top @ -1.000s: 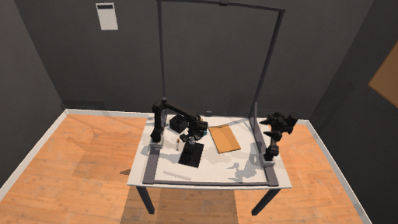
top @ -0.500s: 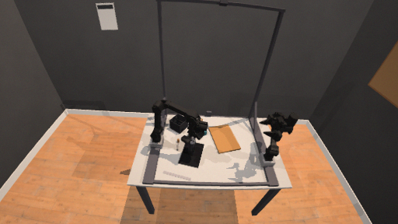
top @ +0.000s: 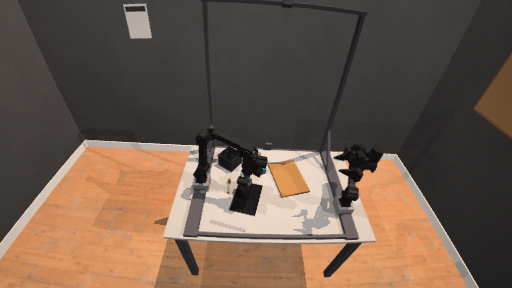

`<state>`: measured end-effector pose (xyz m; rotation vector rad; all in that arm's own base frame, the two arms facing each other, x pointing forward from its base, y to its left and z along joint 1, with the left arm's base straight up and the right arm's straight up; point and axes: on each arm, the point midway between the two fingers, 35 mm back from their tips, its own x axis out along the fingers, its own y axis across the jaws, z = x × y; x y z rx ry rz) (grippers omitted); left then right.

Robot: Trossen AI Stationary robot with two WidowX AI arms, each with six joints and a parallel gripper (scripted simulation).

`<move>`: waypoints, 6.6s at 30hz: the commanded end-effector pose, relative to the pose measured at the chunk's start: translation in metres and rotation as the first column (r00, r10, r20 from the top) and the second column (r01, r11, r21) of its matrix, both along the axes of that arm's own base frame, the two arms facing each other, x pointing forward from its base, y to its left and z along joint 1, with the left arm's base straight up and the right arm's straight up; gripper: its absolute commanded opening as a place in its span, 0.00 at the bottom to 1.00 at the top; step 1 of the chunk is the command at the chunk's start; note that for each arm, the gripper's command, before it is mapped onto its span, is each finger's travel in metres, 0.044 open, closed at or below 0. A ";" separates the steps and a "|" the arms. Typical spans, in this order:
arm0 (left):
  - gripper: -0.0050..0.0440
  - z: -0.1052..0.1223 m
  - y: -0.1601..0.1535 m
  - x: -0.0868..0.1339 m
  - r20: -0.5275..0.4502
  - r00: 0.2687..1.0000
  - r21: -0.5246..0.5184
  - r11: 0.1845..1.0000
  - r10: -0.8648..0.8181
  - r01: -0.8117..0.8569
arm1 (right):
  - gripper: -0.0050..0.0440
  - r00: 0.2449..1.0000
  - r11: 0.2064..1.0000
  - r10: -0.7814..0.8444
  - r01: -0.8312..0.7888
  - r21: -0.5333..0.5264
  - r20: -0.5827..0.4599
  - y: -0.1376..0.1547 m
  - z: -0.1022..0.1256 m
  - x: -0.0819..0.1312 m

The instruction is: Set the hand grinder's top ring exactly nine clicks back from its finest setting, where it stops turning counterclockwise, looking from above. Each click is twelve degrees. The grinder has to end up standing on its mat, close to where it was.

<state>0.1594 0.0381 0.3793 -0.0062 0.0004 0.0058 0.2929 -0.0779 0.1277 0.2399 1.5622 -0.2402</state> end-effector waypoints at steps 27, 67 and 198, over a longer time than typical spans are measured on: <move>0.92 0.003 -0.001 0.000 0.002 1.000 0.006 1.000 -0.004 0.004 | 0.70 0.805 0.805 0.594 -0.593 -0.018 0.019 -0.001 0.007 0.002; 0.92 0.003 -0.001 0.000 0.002 1.000 0.006 1.000 -0.004 0.004 | 0.92 0.988 0.988 -0.153 0.153 -0.004 0.027 -0.001 0.008 0.004; 0.92 0.003 -0.001 0.000 0.002 1.000 0.006 1.000 -0.004 0.004 | 0.70 0.732 0.732 0.681 -0.681 -0.017 0.016 0.001 0.006 -0.001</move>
